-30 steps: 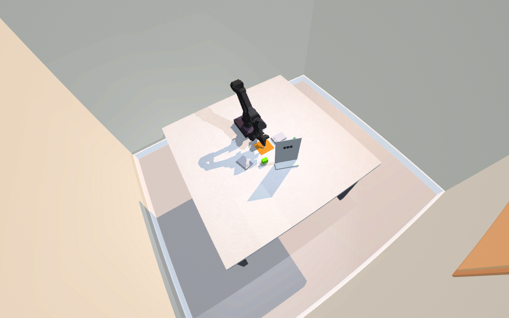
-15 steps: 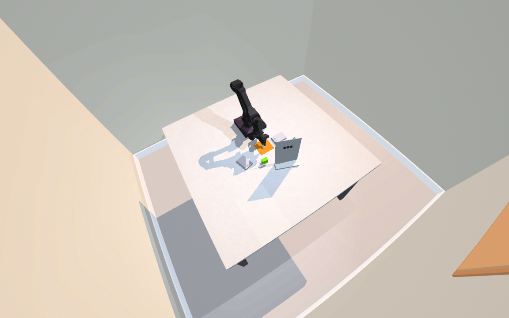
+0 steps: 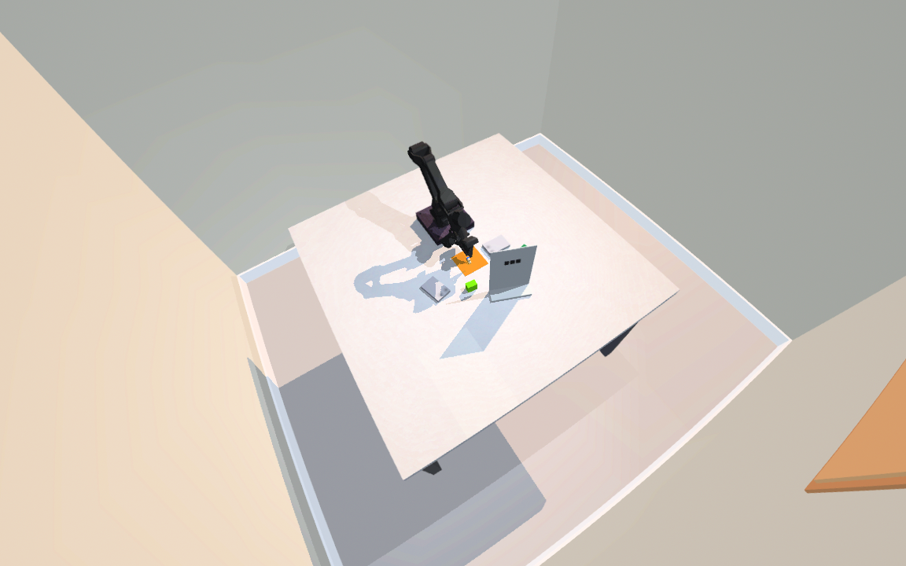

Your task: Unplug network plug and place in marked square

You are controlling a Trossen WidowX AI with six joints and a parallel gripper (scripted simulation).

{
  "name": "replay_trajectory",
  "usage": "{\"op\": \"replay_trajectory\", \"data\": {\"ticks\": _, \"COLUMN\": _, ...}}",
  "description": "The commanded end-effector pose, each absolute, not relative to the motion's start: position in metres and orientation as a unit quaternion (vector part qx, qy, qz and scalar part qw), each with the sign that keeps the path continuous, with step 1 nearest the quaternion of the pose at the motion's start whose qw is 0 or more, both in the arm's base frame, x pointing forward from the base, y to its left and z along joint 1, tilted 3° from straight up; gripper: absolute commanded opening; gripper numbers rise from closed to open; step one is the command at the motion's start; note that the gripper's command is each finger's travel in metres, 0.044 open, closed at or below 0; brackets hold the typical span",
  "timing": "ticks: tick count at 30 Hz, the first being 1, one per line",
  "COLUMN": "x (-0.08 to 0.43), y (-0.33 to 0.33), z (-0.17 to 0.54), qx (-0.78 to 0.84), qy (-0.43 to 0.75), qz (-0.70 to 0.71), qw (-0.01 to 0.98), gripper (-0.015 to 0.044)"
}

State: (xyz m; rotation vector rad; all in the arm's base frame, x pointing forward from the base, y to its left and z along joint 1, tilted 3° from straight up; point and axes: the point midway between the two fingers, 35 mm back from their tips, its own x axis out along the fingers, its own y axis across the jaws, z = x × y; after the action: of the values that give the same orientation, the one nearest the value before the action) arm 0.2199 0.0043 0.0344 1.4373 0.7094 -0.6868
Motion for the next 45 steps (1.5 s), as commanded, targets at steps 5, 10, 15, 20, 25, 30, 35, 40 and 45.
{"op": "replay_trajectory", "data": {"ticks": 5, "x": 0.216, "y": 0.004, "z": 0.039, "qx": 0.631, "qy": 0.312, "qz": -0.303, "qw": 0.643, "gripper": 0.0156}}
{"op": "replay_trajectory", "data": {"ticks": 10, "x": 0.214, "y": 0.004, "z": 0.041, "qx": 0.631, "qy": 0.312, "qz": -0.303, "qw": 0.643, "gripper": 0.0156}}
{"op": "replay_trajectory", "data": {"ticks": 15, "x": 0.212, "y": 0.004, "z": 0.043, "qx": 0.631, "qy": 0.312, "qz": -0.303, "qw": 0.643, "gripper": 0.0156}}
{"op": "replay_trajectory", "data": {"ticks": 20, "x": 0.212, "y": 0.005, "z": 0.049, "qx": 0.631, "qy": 0.312, "qz": -0.303, "qw": 0.643, "gripper": 0.0156}}
{"op": "replay_trajectory", "data": {"ticks": 25, "x": 0.213, "y": 0.005, "z": 0.055, "qx": 0.631, "qy": 0.312, "qz": -0.303, "qw": 0.643, "gripper": 0.0156}}
{"op": "replay_trajectory", "data": {"ticks": 30, "x": 0.213, "y": 0.005, "z": 0.062, "qx": 0.631, "qy": 0.312, "qz": -0.303, "qw": 0.643, "gripper": 0.0156}}
{"op": "replay_trajectory", "data": {"ticks": 35, "x": 0.213, "y": 0.005, "z": 0.069, "qx": 0.631, "qy": 0.312, "qz": -0.303, "qw": 0.643, "gripper": 0.0156}}
{"op": "replay_trajectory", "data": {"ticks": 40, "x": 0.213, "y": 0.005, "z": 0.076, "qx": 0.631, "qy": 0.312, "qz": -0.303, "qw": 0.643, "gripper": 0.0156}}
{"op": "replay_trajectory", "data": {"ticks": 45, "x": 0.212, "y": 0.005, "z": 0.083, "qx": 0.631, "qy": 0.312, "qz": -0.303, "qw": 0.643, "gripper": 0.0156}}
